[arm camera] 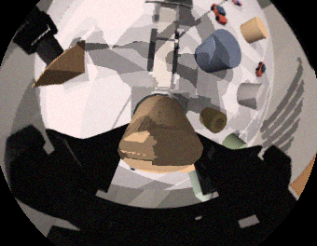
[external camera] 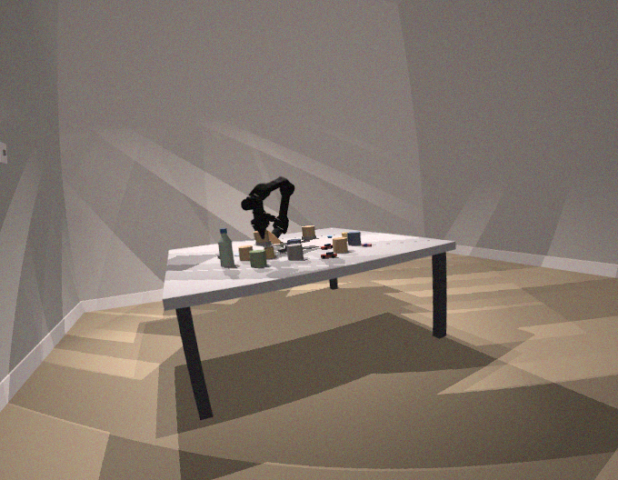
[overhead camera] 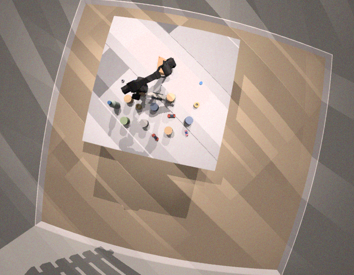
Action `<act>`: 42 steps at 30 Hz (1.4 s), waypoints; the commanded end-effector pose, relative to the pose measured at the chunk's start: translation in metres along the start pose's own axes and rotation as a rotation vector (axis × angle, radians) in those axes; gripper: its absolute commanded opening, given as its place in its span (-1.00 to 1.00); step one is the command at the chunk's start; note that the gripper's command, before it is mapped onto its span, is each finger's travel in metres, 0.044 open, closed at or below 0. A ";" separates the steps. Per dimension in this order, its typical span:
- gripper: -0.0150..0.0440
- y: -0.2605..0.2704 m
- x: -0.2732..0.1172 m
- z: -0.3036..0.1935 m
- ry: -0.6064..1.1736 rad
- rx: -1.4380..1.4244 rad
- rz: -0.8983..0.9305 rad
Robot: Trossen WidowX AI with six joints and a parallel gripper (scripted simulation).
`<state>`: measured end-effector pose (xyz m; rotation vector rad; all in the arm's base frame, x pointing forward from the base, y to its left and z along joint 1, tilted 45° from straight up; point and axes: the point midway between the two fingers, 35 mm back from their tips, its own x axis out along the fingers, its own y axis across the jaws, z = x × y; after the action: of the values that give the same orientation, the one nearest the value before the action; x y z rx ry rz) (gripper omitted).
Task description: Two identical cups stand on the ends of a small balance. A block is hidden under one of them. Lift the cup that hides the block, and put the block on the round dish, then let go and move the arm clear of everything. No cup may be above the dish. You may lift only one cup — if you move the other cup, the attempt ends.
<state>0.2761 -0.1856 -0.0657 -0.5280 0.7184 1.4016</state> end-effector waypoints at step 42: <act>-0.49 -0.002 -0.063 -0.003 0.037 0.000 -0.033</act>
<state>0.2762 -0.2271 -0.0258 -0.5540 0.7346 1.3650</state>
